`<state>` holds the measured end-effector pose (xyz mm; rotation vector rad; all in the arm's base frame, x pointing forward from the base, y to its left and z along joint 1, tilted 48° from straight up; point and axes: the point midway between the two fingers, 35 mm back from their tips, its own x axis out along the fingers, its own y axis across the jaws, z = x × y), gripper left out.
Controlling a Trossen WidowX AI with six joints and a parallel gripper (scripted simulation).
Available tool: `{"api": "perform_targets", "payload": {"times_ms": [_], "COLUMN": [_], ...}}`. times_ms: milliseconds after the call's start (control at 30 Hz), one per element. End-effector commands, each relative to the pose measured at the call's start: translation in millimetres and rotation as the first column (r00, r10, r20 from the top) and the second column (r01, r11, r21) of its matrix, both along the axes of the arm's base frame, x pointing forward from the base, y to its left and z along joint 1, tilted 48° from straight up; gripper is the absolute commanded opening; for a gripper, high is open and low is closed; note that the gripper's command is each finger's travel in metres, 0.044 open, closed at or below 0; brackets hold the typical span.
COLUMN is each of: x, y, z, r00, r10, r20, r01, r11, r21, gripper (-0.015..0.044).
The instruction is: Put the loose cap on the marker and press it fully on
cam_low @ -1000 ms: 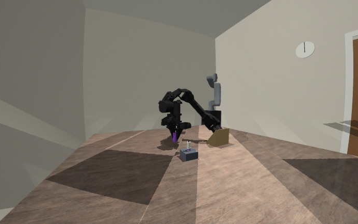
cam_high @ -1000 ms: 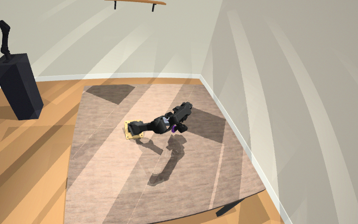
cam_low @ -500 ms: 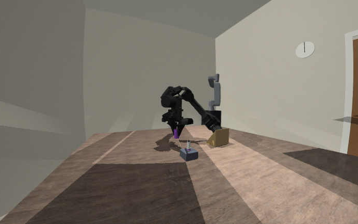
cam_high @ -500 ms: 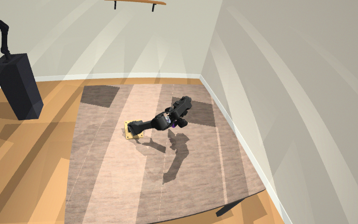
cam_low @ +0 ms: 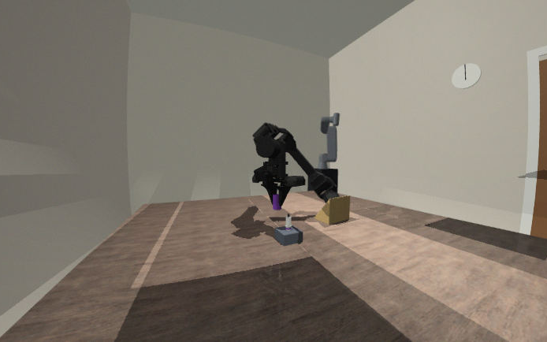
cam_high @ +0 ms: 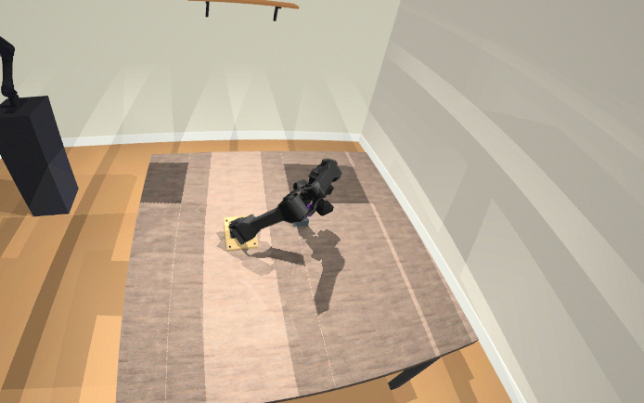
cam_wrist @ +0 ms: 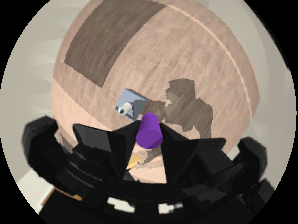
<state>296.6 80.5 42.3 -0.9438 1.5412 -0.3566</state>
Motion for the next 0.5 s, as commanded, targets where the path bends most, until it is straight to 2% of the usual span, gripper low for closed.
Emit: {"api": "perform_targets", "payload": {"times_ms": [0, 467], "x": [-3.3, -12.4], "y": [14.8, 45.3], "z": [-10.8, -30.9], "r00": [1.0, 1.0], "r10": [-0.007, -0.01], "r20": [-0.006, -0.004], "r01": [0.007, 0.01], "r11": [1.0, 1.0], "r21": [-0.001, -0.01], "gripper": [0.0, 0.0]}}
